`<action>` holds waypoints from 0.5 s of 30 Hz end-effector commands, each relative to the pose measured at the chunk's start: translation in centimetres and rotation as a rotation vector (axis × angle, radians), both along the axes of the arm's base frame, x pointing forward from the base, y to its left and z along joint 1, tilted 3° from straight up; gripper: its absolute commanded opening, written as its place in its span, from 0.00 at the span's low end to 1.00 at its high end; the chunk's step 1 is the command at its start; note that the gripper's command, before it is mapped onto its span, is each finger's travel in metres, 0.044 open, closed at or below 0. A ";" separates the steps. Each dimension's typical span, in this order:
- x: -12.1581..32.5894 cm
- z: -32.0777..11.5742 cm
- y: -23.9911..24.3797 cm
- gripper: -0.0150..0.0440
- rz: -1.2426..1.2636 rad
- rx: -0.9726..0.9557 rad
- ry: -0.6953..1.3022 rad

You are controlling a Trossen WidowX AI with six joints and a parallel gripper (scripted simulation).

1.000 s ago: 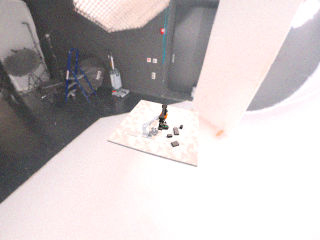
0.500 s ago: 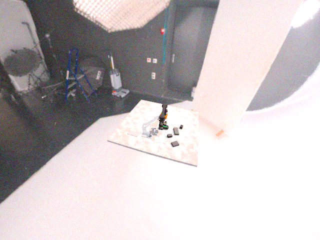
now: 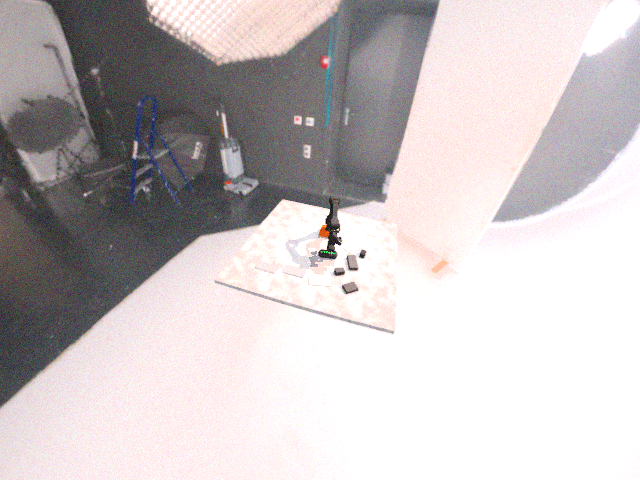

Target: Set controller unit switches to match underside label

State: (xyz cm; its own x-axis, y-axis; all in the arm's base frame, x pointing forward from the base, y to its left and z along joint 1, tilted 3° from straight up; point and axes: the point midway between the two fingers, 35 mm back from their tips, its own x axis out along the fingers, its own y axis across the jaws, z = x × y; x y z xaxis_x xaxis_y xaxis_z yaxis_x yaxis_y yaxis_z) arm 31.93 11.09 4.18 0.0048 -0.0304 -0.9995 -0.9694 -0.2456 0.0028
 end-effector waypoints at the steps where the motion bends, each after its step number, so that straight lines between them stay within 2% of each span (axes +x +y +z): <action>1: -2.0 -0.3 0.5 0.25 -0.002 0.016 -0.059; 10: -7.0 -1.1 1.4 0.25 -0.005 0.099 -0.213; 15: -8.1 -1.5 1.5 0.25 0.002 0.122 -0.245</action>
State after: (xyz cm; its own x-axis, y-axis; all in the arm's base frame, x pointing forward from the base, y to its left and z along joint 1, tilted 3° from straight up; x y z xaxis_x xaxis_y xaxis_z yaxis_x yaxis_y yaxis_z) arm 24.26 12.71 2.95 0.2290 0.0848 -0.9697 -0.9405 -0.2375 -0.2429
